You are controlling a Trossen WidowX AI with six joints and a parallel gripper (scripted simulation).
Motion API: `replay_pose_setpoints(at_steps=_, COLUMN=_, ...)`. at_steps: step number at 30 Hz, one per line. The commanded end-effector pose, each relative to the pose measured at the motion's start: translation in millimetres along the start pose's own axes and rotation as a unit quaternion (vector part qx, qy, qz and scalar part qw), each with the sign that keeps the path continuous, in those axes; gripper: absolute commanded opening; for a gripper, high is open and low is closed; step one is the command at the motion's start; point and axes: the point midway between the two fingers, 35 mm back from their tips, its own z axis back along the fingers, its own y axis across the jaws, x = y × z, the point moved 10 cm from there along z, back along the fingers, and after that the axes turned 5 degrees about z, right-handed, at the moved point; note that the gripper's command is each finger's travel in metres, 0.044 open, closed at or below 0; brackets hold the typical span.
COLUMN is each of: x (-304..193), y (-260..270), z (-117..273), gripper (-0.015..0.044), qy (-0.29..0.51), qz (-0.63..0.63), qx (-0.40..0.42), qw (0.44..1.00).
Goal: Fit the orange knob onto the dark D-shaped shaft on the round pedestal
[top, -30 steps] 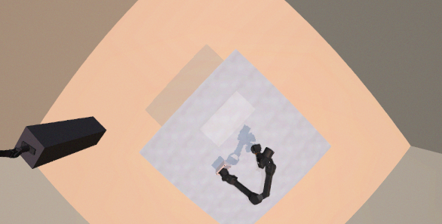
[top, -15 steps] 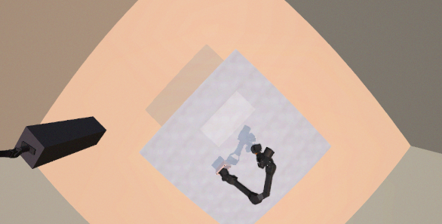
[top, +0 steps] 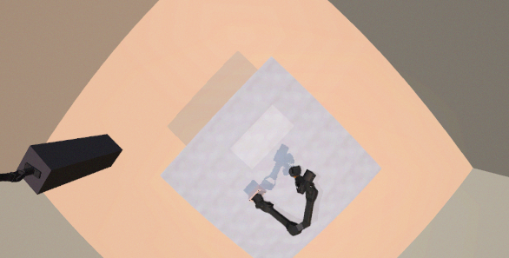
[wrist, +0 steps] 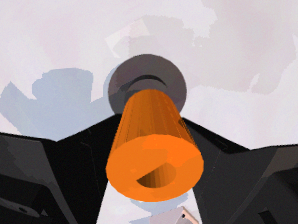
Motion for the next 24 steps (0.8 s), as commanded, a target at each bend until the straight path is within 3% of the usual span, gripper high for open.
replay_pose_setpoints(at_steps=1, x=-0.7, y=0.1, z=3.4, gripper=0.0, qy=-0.003, qz=-0.013, qx=0.002, qw=1.0)
replay_pose_setpoints(at_steps=7, x=0.3, y=1.6, z=3.0, gripper=0.0, qy=-0.003, qz=-0.104, qx=0.002, qw=0.995)
replay_pose_setpoints(at_steps=24, x=1.2, y=1.0, z=-1.4, gripper=0.0, qy=-0.003, qz=-0.104, qx=0.002, qw=0.995)
